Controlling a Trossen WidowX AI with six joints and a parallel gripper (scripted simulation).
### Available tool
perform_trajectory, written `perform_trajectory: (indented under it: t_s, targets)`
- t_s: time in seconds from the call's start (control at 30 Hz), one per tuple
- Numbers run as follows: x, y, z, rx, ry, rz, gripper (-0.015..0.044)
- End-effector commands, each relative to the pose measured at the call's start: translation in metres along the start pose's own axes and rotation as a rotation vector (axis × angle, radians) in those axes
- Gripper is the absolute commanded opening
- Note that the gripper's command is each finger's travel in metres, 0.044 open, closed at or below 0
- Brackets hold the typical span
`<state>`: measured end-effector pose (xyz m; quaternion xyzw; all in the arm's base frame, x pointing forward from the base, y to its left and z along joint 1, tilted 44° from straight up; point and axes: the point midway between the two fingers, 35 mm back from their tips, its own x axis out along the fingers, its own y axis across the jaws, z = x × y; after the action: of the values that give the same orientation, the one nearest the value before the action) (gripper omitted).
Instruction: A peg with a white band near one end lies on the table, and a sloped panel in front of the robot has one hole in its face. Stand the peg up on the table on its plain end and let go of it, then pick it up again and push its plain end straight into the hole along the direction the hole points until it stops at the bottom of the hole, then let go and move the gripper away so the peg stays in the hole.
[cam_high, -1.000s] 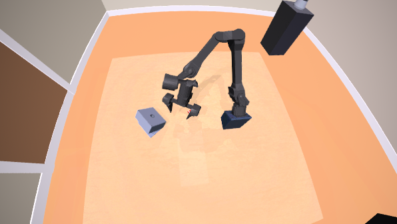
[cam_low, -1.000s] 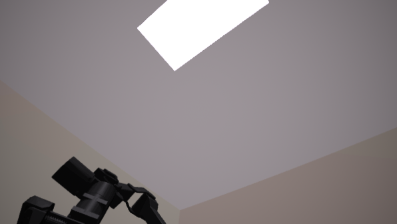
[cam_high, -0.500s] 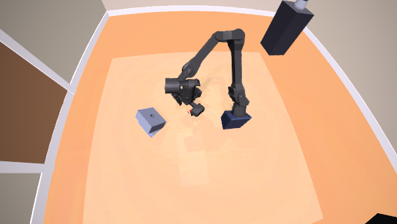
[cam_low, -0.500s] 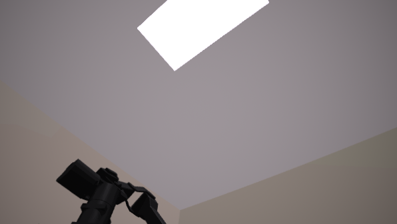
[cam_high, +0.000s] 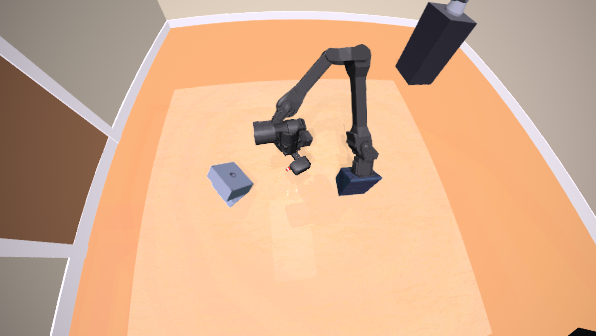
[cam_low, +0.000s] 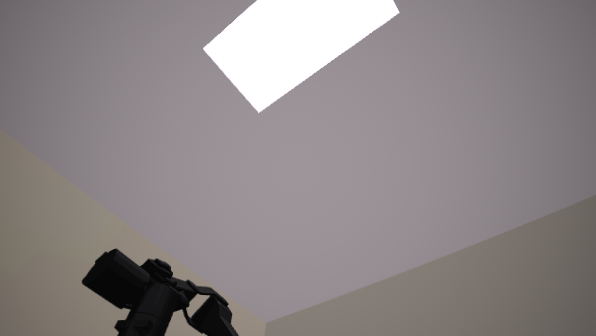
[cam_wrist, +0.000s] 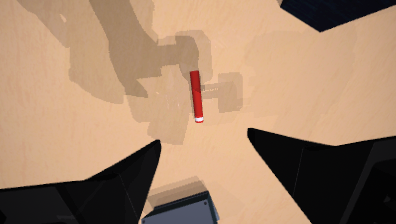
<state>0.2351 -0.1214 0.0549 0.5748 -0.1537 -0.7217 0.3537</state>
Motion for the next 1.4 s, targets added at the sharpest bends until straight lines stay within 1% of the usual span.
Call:
perform_trajectory:
  t_s: [0.0,1.37]
  targets:
    - [0.006,0.0,0.0,0.003,-0.007,0.002,0.044]
    - [0.072,0.001,0.003,0.003,-0.01,0.005,0.044]
